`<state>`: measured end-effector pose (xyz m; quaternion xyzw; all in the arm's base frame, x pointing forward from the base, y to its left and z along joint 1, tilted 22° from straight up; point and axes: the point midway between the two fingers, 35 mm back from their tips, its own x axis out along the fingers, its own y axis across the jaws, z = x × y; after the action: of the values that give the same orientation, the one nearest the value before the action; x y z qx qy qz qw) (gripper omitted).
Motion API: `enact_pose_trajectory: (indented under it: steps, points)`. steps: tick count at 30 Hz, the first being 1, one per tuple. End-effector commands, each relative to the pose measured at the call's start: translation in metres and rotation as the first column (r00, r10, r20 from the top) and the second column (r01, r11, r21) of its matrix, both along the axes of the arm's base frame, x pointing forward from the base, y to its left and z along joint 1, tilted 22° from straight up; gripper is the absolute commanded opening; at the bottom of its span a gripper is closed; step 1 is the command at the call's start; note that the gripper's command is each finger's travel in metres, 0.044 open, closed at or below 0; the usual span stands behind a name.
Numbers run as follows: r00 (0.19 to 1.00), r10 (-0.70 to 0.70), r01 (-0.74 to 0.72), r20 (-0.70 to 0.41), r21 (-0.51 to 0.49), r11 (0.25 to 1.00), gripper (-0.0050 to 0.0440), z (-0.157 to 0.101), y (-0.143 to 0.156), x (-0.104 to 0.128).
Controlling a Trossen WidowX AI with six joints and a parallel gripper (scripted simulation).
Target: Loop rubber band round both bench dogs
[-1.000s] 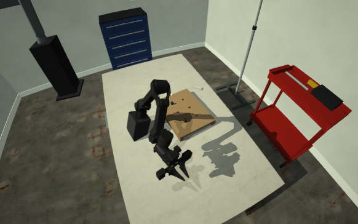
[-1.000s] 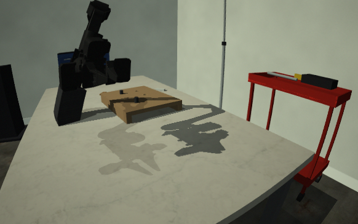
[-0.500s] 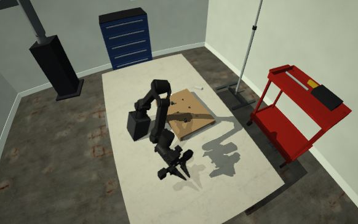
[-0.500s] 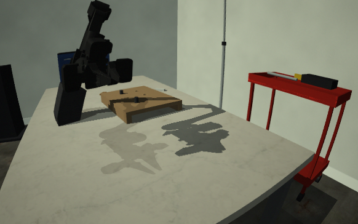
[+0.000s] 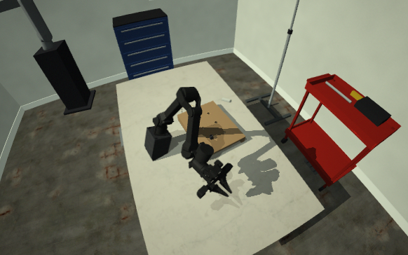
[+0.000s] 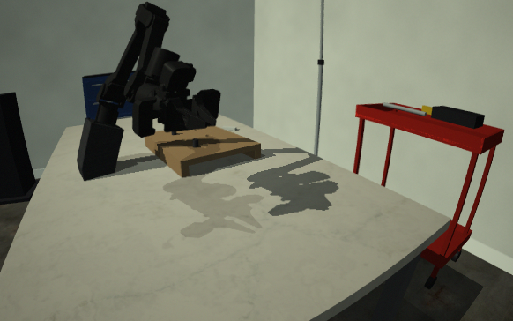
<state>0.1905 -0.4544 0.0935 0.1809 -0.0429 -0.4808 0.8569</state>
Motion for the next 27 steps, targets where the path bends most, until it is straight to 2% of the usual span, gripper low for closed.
enact_pose_trajectory:
  steps: [1, 7, 9, 14, 17, 24, 26, 27]
  points:
    - [0.995, 0.098, -0.098, -0.029, -0.017, 0.995, 0.0080, 0.023, 0.020, 0.057]
    - [0.962, 0.257, -0.257, -0.095, 0.021, 0.966, 0.0080, 0.026, 0.072, 0.131]
    - [0.962, 0.257, -0.257, -0.095, 0.021, 0.966, 0.0080, 0.026, 0.072, 0.131]
    - [0.902, 0.398, -0.397, -0.168, 0.040, 0.917, 0.0080, 0.030, 0.129, 0.187]
    - [0.860, 0.466, -0.467, -0.207, 0.048, 0.883, 0.0080, 0.032, 0.162, 0.212]
    - [0.728, 0.616, -0.628, -0.303, 0.068, 0.775, 0.0080, 0.038, 0.251, 0.258]
    - [0.728, 0.616, -0.628, -0.303, 0.068, 0.775, 0.0080, 0.038, 0.251, 0.258]
    - [0.704, 0.635, -0.650, -0.317, 0.071, 0.757, 0.0080, 0.038, 0.265, 0.263]
